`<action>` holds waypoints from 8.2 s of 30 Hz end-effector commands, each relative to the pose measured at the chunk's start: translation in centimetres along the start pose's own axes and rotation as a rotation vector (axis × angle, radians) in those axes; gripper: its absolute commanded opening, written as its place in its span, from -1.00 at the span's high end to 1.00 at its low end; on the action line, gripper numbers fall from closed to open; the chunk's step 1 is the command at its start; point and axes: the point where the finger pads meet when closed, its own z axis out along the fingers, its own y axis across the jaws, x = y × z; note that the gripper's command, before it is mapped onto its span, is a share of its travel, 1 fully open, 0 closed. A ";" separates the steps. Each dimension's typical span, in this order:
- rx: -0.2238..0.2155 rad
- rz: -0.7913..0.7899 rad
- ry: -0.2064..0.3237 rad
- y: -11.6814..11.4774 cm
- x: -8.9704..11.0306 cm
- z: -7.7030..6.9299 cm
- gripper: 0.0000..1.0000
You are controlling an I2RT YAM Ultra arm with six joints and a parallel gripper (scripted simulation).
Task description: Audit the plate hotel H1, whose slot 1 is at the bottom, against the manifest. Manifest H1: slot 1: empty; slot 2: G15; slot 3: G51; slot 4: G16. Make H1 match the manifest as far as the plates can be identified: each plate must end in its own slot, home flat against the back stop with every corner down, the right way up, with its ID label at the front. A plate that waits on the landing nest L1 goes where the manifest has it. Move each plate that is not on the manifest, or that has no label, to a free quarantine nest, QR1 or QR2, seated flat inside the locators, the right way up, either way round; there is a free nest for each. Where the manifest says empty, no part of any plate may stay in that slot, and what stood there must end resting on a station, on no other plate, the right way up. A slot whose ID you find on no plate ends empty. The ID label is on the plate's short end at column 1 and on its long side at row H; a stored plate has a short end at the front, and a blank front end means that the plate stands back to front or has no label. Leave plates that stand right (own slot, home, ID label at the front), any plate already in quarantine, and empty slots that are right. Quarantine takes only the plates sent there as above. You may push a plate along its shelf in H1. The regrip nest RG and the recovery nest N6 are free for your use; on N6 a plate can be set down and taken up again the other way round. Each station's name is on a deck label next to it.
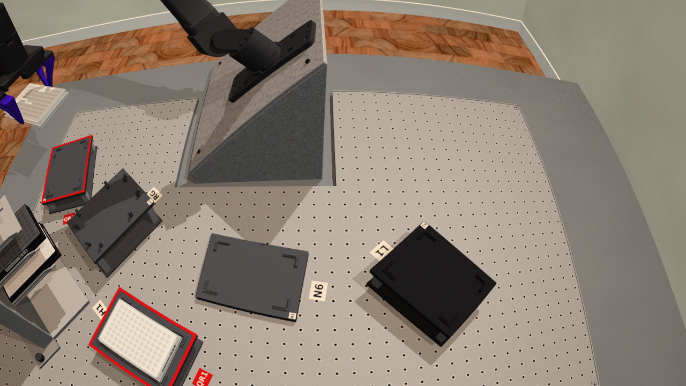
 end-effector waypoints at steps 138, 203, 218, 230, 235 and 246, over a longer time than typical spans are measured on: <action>-0.023 0.996 0.008 -0.5 -3.4 12.7 -0.72; -0.023 0.996 0.008 -0.4 -3.3 16.5 -0.72; -0.023 0.996 0.008 -0.4 -3.3 17.3 -0.72; -0.023 0.996 0.008 -0.4 -3.3 18.2 -0.72; -0.023 0.996 0.008 -0.4 -3.3 18.4 -0.72; -0.023 0.996 0.008 -0.4 -3.3 19.1 -0.72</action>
